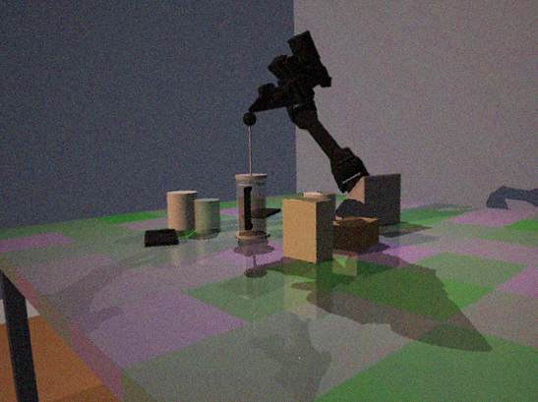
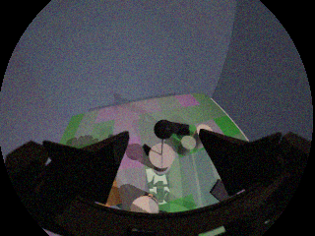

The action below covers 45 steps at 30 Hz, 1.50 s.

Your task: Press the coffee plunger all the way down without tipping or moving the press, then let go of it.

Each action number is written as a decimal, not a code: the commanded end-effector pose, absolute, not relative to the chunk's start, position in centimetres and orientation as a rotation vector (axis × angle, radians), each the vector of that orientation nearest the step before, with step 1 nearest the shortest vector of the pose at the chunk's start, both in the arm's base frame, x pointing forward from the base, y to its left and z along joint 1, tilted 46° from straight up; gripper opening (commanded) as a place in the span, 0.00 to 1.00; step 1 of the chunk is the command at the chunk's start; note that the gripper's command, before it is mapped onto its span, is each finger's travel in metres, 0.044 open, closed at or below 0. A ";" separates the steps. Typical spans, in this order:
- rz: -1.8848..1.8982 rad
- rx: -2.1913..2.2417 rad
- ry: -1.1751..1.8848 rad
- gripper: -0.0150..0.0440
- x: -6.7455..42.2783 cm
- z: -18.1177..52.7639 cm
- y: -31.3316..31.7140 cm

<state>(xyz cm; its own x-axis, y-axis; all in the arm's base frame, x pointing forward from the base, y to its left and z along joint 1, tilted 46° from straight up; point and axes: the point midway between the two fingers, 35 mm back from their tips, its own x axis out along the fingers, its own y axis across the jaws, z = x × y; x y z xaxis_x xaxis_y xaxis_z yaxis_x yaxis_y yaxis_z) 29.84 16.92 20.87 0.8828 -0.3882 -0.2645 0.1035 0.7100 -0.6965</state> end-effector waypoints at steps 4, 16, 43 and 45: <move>-0.283 -0.740 0.423 1.00 30.8 20.3 16.2; -0.284 -0.741 0.418 1.00 32.5 19.9 15.4; -0.284 -0.742 0.416 0.47 32.8 19.8 15.2; -0.284 -0.742 0.416 0.47 32.9 19.7 15.1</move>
<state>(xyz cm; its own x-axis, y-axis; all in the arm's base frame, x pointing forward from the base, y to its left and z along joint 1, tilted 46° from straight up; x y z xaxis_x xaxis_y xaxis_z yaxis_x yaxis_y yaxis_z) 32.79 15.29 19.88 0.8830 -0.3896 -0.2620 0.1052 0.7081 -0.6982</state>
